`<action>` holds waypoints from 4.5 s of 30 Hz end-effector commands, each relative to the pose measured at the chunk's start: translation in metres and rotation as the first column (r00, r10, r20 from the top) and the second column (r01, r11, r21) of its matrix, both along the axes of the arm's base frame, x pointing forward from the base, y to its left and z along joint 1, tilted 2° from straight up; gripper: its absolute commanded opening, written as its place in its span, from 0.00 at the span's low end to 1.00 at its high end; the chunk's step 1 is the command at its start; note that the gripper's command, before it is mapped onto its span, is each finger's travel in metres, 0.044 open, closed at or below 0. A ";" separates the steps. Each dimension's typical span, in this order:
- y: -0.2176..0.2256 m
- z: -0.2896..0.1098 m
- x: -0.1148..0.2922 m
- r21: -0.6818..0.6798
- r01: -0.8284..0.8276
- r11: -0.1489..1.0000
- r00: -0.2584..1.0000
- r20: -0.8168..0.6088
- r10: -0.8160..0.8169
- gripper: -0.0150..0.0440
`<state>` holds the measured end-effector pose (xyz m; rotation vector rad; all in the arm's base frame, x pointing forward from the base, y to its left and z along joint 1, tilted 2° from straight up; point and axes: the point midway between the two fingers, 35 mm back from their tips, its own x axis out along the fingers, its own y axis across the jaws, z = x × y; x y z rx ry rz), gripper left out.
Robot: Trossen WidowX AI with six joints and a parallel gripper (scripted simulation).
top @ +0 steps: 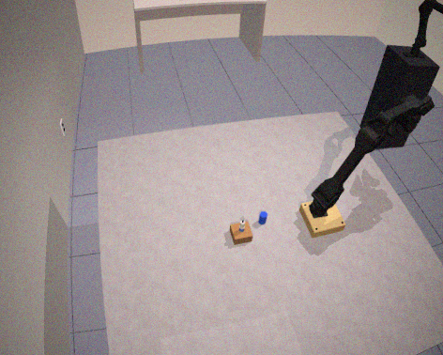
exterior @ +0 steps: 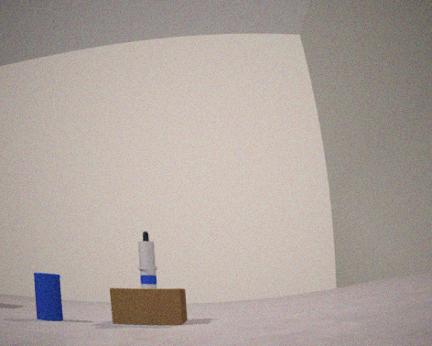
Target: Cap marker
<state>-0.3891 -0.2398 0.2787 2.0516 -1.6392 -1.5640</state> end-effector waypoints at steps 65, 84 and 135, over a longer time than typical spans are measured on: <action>0.223 -0.167 0.616 0.780 0.624 0.052 -0.003 0.069 -0.998 0.67; 0.223 -0.226 0.618 0.780 0.624 0.052 -0.003 0.069 -0.998 0.67; 0.223 -0.249 0.619 0.780 0.624 0.052 -0.003 0.069 -0.998 0.25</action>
